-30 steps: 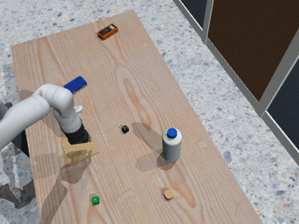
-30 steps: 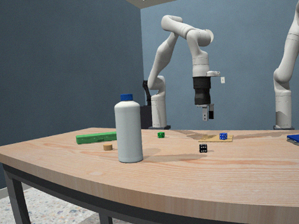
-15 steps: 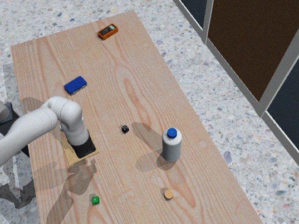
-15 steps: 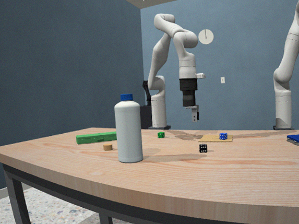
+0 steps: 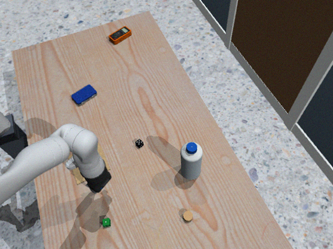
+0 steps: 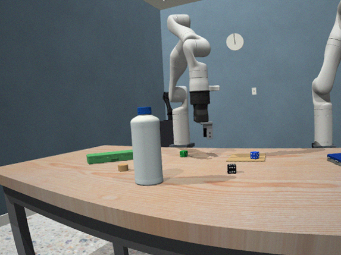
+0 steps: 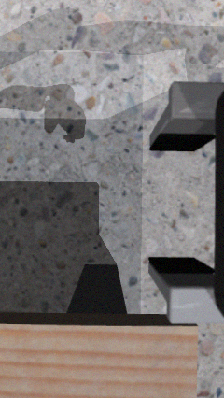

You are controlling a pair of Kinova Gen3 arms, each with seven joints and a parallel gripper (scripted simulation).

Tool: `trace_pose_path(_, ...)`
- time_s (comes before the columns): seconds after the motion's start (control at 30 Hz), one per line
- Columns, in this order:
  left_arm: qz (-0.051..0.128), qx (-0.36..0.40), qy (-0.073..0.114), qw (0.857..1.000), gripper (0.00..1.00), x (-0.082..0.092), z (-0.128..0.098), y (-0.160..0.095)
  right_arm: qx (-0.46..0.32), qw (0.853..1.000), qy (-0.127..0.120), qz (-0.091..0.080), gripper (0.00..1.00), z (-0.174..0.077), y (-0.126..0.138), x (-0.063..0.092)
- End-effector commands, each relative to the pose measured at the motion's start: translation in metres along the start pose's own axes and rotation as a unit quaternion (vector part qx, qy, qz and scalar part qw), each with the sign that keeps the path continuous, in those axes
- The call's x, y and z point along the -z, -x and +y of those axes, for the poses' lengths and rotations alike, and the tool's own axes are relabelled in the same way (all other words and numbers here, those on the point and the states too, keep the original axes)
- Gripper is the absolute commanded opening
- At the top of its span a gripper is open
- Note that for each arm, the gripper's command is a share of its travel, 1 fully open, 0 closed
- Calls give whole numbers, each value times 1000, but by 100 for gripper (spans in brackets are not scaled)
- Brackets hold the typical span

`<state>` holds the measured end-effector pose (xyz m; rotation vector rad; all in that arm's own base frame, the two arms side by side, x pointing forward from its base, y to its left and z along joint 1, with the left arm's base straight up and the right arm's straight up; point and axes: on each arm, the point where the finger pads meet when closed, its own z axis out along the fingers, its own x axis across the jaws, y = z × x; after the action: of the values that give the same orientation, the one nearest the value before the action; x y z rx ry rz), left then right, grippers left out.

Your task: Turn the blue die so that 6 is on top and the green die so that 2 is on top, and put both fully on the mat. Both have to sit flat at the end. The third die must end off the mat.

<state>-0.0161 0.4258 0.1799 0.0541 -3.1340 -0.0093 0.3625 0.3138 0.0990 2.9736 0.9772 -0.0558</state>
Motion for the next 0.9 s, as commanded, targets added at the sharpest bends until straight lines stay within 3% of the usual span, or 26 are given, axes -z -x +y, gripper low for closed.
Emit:
trace_pose_path(0.0,-3,-1,-3,1000,100,0,-1,2,53,999,-5,8,100,22,11,3)
trace_pose_path(0.23,-3,-1,-3,1000,100,0,-1,2,131,991,-3,10,100,37,28,3)
trace_pose_path(0.6,-3,-1,-3,1000,100,0,-1,2,270,963,2,14,100,63,57,1)
trace_pose_path(0.87,-3,-1,-3,1000,100,0,-1,2,323,946,4,16,100,72,69,1)
